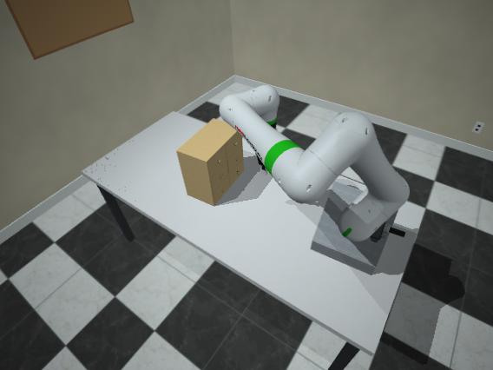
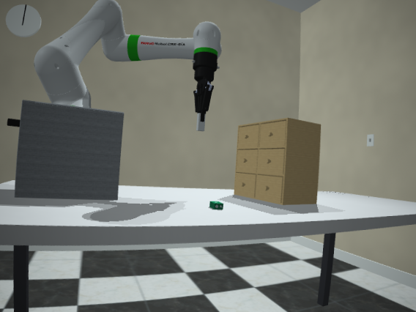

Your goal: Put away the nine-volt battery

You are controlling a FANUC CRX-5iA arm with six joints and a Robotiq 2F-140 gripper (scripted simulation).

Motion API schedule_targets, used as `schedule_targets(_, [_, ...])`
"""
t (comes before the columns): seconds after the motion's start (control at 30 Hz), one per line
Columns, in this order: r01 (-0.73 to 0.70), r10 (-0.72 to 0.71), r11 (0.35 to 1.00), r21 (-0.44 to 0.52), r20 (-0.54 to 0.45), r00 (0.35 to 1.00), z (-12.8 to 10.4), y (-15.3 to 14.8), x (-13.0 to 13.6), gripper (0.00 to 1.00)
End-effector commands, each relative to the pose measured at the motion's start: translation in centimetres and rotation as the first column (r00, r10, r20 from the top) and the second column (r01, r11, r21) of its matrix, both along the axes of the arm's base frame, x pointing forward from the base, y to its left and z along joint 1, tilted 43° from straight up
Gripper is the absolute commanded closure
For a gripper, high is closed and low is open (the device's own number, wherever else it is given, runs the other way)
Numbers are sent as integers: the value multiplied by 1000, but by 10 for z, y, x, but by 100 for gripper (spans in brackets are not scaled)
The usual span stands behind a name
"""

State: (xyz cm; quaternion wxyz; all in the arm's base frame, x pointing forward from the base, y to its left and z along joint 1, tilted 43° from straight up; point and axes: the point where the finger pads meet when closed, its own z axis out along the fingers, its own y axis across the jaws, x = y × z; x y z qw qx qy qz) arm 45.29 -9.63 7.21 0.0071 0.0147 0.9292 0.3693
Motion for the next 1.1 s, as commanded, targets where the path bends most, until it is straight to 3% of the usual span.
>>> schedule_targets(0.0, [0, 0, 1000, 0, 0, 1000, 15, 17, 2, 100])
schedule_targets(0.7, [42, -42, 999, -1, 45, 998, 15, 25, 8, 100])
schedule_targets(1.07, [224, -222, 974, 20, 238, 946, -1, 40, 31, 100])
